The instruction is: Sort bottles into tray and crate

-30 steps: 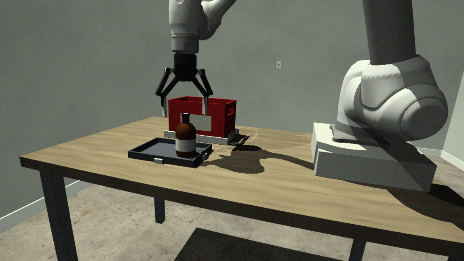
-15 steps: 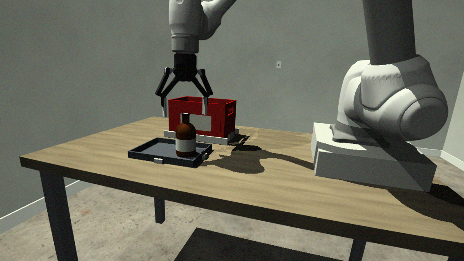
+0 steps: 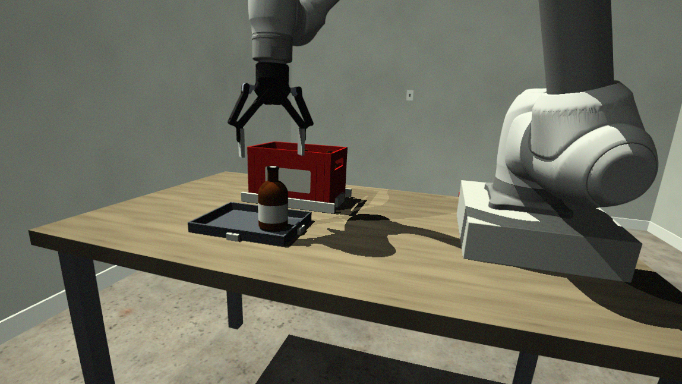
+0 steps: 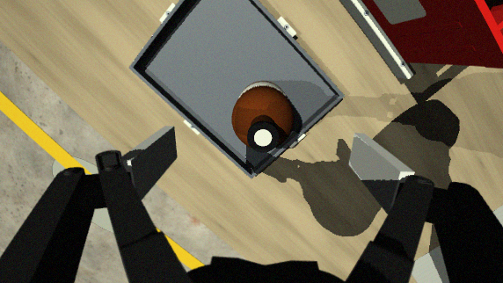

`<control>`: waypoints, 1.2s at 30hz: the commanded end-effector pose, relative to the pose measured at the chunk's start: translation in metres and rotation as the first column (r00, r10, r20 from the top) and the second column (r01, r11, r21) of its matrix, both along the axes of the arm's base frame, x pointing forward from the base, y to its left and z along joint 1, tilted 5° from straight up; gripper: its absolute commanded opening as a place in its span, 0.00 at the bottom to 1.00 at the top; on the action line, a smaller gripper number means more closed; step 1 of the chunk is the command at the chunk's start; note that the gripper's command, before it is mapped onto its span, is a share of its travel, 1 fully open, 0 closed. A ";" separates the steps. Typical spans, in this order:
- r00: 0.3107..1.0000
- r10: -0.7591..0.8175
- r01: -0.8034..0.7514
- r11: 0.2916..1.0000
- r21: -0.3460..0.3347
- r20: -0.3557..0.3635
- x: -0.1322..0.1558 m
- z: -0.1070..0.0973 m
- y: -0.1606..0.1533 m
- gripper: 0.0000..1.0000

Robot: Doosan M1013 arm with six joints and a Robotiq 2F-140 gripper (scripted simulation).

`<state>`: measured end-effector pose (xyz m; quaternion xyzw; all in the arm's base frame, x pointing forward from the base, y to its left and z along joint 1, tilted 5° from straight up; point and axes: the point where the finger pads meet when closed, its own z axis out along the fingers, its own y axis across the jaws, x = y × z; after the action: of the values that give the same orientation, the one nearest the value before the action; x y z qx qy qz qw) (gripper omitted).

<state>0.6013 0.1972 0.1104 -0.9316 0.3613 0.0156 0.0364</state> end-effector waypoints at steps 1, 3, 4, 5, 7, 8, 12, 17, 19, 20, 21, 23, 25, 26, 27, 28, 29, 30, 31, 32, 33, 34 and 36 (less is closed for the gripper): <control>1.000 0.000 0.000 1.000 0.000 0.000 0.000 0.009 -0.001 1.00; 1.000 0.000 0.000 1.000 0.000 0.000 0.000 0.016 -0.001 1.00; 1.000 0.000 0.000 1.000 0.000 0.000 0.000 0.016 -0.001 1.00; 1.000 0.000 0.000 1.000 0.000 0.000 0.000 0.016 -0.001 1.00; 1.000 0.000 0.000 1.000 0.000 0.000 0.000 0.016 -0.001 1.00; 1.000 0.000 0.000 1.000 0.000 0.000 0.000 0.017 -0.001 1.00; 1.000 0.000 0.000 1.000 0.000 0.000 0.000 0.020 -0.002 1.00; 1.000 0.000 0.000 1.000 0.000 0.000 0.000 0.023 -0.002 1.00; 1.000 0.000 0.000 1.000 0.000 0.000 0.000 0.025 -0.002 1.00; 1.000 0.000 0.000 1.000 0.000 0.000 0.000 0.026 -0.002 1.00; 1.000 0.000 0.000 1.000 0.000 0.000 0.000 0.026 -0.002 1.00; 1.000 0.000 0.000 1.000 0.000 0.000 0.000 0.029 -0.002 1.00; 1.000 0.000 0.000 1.000 0.000 0.000 0.000 0.035 -0.003 1.00; 1.000 0.000 0.000 1.000 0.000 0.000 0.000 0.039 -0.003 1.00; 1.000 0.000 0.000 1.000 0.000 0.000 0.000 0.042 -0.003 1.00; 1.000 0.000 0.000 1.000 0.000 0.000 0.000 0.045 -0.004 1.00; 1.000 0.000 0.000 1.000 0.000 0.000 0.000 0.049 -0.004 1.00; 1.000 0.000 0.000 1.000 0.000 0.000 0.000 0.052 -0.004 1.00; 1.000 0.000 0.000 1.000 0.000 0.000 0.000 0.055 -0.004 1.00; 1.000 0.000 0.000 1.000 0.000 0.000 0.000 0.059 -0.005 1.00; 1.000 0.000 0.000 1.000 0.000 0.000 0.000 0.062 -0.005 1.00; 1.000 0.000 0.000 1.000 0.000 0.000 0.000 0.065 -0.005 1.00; 1.000 0.000 0.000 1.000 0.000 0.000 0.000 0.072 -0.006 1.00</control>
<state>0.6015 0.1920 0.1767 -0.9316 0.3613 0.0156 0.0364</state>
